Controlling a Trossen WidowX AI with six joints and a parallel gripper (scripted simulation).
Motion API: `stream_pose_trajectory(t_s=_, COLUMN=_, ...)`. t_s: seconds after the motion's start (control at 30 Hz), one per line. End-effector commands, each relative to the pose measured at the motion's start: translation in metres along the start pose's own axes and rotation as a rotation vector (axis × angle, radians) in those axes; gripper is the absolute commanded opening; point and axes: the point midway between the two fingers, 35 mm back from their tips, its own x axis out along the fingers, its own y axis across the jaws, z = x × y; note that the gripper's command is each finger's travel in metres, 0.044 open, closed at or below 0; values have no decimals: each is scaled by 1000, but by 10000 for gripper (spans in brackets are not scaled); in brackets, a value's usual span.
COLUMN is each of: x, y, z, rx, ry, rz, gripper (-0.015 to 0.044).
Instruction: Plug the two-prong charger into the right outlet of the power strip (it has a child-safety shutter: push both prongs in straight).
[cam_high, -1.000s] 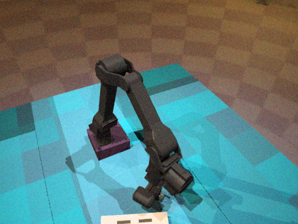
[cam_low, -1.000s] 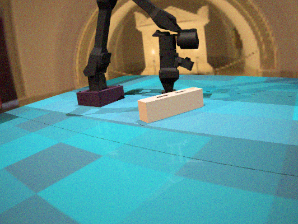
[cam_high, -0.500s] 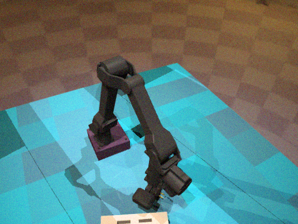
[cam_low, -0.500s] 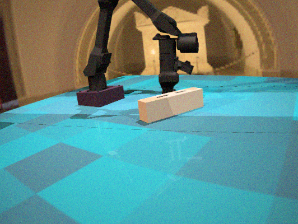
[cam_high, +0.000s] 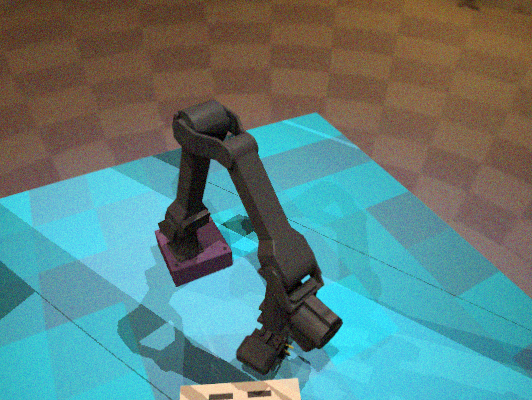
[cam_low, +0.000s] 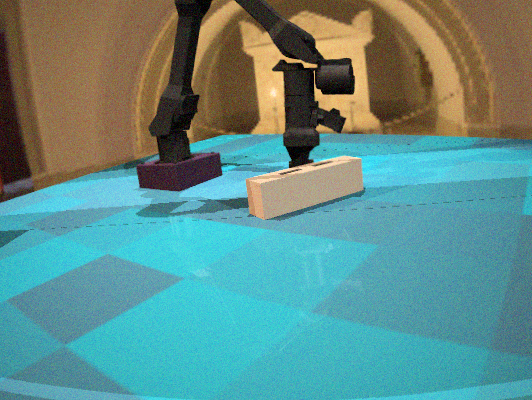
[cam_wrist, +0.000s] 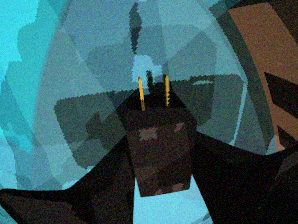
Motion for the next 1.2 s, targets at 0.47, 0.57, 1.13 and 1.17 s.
stream_pose_trajectory(t_s=0.47, x=-54, y=0, z=-9, rx=3, ry=6, rz=5, gripper=0)
stream_pose_trajectory(t_s=0.57, x=-53, y=-1, z=-10, rx=14, ry=6, rz=6, gripper=0)
stream_pose_trajectory(t_s=1.13, x=-35, y=-24, z=-35, rx=347, ry=5, rz=23, gripper=0)
stream_pose_trajectory(t_s=1.17, x=-34, y=-26, z=-37, rx=368, ry=5, rz=24, gripper=0)
